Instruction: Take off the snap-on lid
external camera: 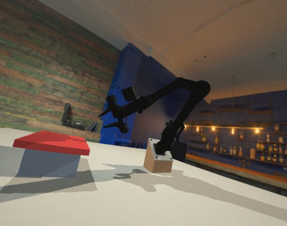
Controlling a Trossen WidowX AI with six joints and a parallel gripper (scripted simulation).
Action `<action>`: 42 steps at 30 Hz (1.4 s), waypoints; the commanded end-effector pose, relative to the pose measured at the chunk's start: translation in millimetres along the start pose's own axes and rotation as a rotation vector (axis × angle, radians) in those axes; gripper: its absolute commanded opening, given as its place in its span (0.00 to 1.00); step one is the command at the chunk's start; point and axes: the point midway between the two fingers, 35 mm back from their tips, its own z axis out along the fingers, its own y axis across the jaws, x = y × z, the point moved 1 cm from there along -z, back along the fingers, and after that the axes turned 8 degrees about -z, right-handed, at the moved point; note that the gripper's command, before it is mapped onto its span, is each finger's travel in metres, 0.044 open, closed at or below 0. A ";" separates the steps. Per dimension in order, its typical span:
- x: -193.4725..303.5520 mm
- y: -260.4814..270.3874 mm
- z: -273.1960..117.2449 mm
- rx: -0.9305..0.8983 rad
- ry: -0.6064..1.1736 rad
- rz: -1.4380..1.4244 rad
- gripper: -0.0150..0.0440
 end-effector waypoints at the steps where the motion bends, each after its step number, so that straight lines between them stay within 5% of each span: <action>1: 3.6 -27.5 21.6 0.011 0.003 0.019 0.65; 42: 9.8 -44.3 82.1 0.012 0.004 0.015 0.65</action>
